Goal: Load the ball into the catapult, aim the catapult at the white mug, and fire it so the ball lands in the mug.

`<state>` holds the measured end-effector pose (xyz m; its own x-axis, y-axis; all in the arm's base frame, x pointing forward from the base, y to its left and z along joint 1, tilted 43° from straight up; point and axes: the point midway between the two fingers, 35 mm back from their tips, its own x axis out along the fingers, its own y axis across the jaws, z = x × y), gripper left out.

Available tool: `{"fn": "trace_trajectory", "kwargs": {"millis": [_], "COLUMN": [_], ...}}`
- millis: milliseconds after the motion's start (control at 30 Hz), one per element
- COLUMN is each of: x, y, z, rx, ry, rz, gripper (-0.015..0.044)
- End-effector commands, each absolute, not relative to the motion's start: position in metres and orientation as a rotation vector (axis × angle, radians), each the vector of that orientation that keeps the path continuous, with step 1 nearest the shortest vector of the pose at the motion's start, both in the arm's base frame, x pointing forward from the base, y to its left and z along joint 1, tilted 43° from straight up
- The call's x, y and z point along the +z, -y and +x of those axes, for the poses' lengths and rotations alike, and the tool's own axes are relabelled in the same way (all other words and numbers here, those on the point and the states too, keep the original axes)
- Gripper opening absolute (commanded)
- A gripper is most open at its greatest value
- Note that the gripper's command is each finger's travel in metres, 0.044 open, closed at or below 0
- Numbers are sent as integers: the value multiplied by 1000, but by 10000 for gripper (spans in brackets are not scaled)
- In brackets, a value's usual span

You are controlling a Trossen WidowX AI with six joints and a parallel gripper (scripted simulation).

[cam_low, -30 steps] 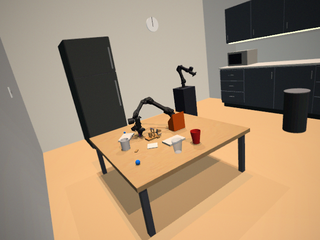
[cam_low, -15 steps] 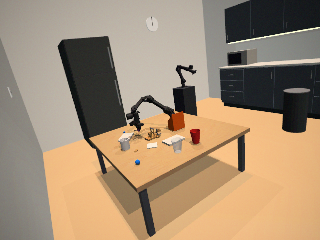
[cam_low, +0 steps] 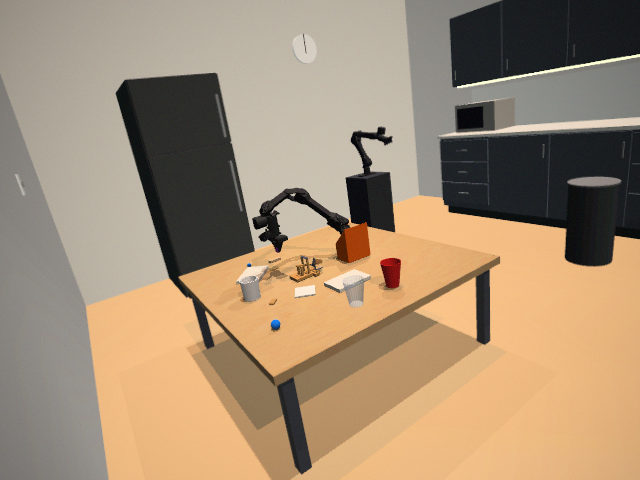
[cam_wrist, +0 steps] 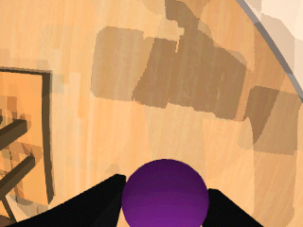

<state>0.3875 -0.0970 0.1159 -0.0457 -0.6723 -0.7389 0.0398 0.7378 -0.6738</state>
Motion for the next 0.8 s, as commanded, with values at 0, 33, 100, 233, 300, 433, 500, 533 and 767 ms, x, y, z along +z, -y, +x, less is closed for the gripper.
{"fn": "trace_trajectory", "kwargs": {"millis": [0, 33, 100, 233, 300, 433, 500, 533, 767], "x": [97, 91, 79, 58, 49, 31, 23, 20, -1], "y": [79, 75, 66, 51, 44, 32, 26, 24, 10], "z": [377, 374, 366, 350, 341, 321, 311, 306, 267], "rx": [-605, -604, -602, -605, -608, -621, -630, -635, -681], "ry": [-1561, -1573, -1596, -1641, -1664, -1710, -1732, -1742, -1813], "rz": [-529, -524, -515, -500, -494, -484, -481, -480, -478], "gripper": [0, 0, 0, 0, 0, 0, 0, 0, 0]}}
